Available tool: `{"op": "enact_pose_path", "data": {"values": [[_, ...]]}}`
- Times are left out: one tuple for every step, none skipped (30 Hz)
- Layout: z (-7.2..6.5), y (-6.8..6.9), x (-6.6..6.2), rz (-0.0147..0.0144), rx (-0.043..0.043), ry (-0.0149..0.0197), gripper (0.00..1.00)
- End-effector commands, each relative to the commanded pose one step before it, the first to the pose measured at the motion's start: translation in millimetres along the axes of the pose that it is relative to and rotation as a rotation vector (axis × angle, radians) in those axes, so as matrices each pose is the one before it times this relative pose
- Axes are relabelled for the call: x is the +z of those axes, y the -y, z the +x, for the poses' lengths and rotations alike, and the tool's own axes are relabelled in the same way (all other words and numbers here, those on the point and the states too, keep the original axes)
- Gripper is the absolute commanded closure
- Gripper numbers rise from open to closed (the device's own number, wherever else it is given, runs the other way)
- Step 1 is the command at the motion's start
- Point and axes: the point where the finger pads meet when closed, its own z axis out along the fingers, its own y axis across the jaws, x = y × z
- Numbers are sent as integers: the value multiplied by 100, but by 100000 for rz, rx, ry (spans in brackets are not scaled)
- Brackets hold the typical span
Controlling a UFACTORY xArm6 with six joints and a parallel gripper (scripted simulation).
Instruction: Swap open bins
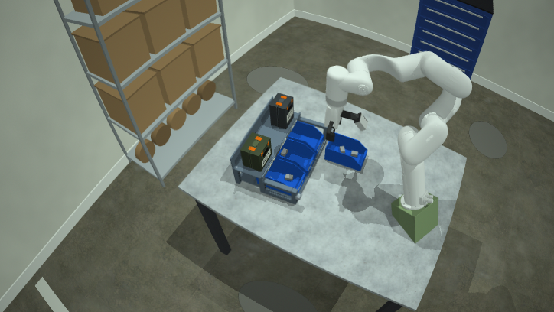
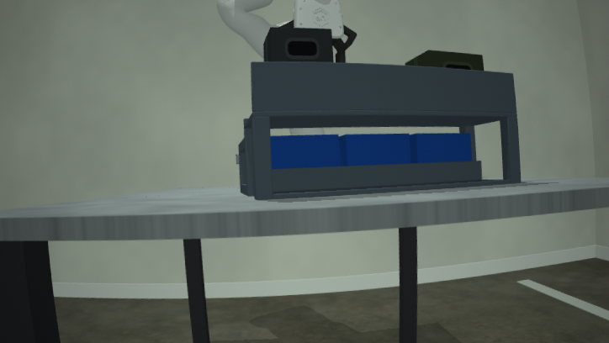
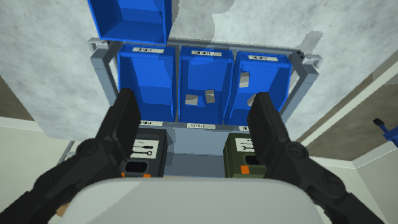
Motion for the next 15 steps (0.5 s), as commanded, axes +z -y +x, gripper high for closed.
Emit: {"op": "enact_pose_path", "data": {"values": [[12, -160, -140, -1069, 1321, -35, 0], [19, -33, -5, -178, 217, -63, 0], [17, -30, -5, -161, 197, -58, 0], [15, -27, -4, -146, 178, -52, 0], [14, -24, -4, -130, 159, -47, 0], [12, -21, -3, -116, 142, -42, 0], [11, -19, -3, -102, 125, -37, 0], [9, -16, -3, -89, 109, -32, 0], [8, -14, -2, -77, 94, -28, 0], [7, -12, -2, -66, 81, -24, 0], [6, -10, -2, -55, 68, -20, 0], [5, -8, -1, -46, 56, -17, 0], [0, 0, 0, 0, 0, 0, 0], [0, 0, 0, 0, 0, 0, 0], [4, -7, -1, -37, 45, -13, 0]]}}
